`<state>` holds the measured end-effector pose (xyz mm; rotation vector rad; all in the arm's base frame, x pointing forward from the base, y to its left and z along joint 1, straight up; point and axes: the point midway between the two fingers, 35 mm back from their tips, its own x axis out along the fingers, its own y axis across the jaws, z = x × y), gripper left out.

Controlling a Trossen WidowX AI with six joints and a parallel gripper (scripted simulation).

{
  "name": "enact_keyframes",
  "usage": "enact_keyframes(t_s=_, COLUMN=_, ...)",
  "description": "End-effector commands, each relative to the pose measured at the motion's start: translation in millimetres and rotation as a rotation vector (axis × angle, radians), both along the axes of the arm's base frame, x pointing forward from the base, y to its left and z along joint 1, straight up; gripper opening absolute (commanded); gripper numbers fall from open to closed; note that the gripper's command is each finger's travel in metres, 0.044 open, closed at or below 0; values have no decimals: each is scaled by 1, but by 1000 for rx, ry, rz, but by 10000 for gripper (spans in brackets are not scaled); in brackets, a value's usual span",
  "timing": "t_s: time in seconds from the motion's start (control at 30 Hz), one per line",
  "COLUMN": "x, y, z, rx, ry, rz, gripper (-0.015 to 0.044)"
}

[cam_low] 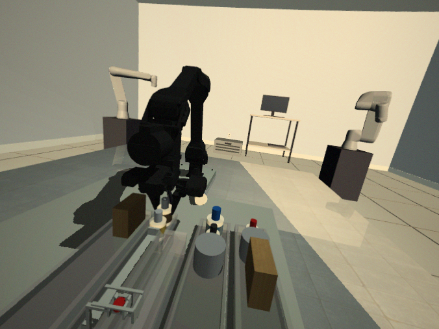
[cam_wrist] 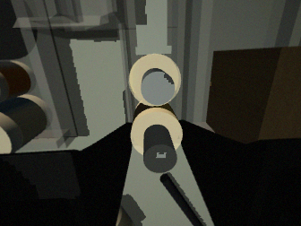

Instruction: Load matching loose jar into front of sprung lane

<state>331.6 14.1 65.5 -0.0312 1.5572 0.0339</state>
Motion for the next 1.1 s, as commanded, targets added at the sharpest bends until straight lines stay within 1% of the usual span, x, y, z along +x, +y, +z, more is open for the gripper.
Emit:
enact_keyframes(t_s=0.0, x=5, y=0, z=-1, rx=-2, ry=-21, rz=4, gripper=0)
enact_keyframes(t_s=1.07, x=4, y=0, z=-10, rx=-2, ry=-21, rz=4, gripper=0)
